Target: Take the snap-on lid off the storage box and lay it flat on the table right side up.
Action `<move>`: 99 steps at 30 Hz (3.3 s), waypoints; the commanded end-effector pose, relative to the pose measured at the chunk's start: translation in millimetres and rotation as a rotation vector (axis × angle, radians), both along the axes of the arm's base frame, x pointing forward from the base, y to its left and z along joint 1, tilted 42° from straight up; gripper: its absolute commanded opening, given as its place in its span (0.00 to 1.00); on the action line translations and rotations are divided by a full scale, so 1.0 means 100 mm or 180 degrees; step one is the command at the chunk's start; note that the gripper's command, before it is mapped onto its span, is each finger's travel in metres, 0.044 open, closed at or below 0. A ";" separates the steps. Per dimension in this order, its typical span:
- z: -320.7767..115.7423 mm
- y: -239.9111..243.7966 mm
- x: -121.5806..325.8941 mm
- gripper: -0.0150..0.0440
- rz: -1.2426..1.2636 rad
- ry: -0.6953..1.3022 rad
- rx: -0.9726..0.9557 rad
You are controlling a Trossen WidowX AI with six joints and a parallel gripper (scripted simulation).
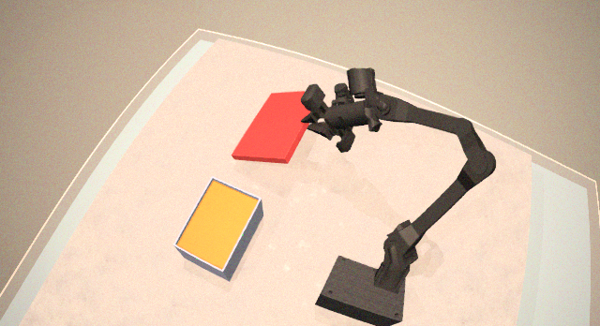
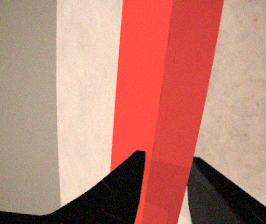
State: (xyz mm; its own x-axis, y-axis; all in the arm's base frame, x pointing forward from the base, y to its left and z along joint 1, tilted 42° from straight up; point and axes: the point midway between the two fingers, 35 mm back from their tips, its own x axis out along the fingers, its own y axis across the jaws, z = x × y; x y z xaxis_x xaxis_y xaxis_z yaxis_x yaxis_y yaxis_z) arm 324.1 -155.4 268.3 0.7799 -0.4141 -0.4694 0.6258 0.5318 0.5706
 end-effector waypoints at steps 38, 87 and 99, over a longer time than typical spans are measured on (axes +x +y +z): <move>-0.24 -0.20 0.02 0.25 0.0045 -0.0009 -0.0010; -0.52 -0.45 0.04 0.25 0.0044 -0.0007 -0.0017; -0.36 -0.41 0.05 0.52 0.0044 -0.0009 -0.0017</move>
